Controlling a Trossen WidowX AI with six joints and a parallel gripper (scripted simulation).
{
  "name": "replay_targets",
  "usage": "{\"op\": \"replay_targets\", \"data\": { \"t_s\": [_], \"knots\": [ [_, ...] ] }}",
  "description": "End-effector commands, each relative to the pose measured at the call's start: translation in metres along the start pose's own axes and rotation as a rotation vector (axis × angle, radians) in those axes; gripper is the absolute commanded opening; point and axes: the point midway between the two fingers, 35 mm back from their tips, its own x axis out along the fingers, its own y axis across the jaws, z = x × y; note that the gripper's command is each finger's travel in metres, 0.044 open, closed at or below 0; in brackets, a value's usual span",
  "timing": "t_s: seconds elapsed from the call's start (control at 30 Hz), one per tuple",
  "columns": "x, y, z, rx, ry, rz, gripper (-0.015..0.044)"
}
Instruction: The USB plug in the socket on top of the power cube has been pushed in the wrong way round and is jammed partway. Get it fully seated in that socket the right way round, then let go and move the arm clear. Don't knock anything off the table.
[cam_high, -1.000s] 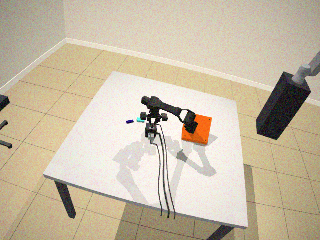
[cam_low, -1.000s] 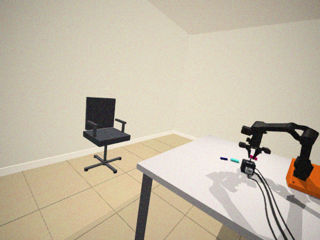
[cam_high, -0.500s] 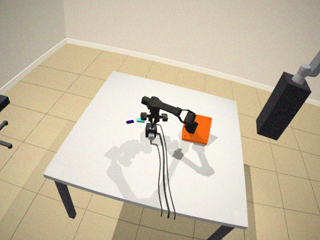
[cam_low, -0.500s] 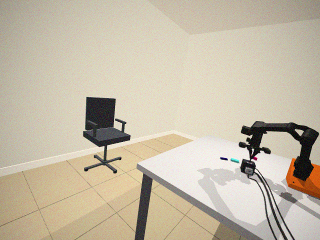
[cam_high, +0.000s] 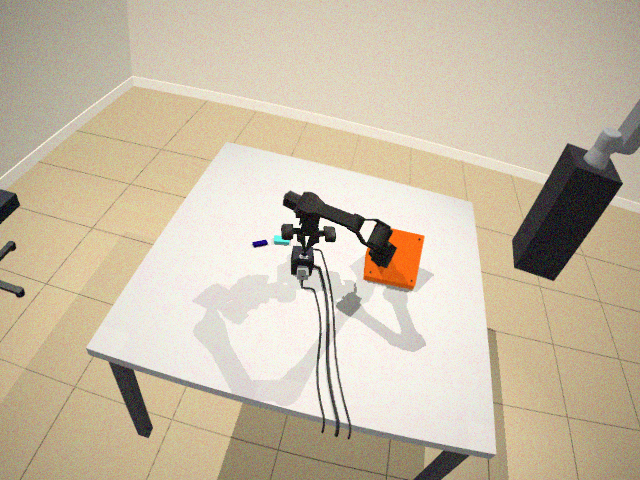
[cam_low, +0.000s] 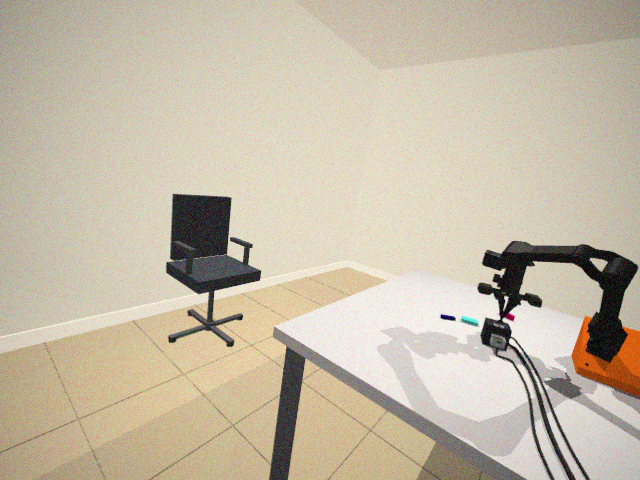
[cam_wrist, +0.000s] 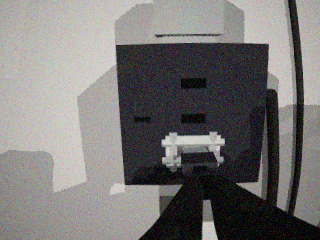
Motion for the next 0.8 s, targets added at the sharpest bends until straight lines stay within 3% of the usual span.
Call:
{"op": "replay_targets", "data": {
  "t_s": [0.0,0.77],
  "knots": [
    [-0.003,0.000,0.000,-0.004,-0.003,0.000,0.0000],
    [-0.018,0.000,0.001,-0.003,-0.003,-0.001,0.0000]
  ]
}}
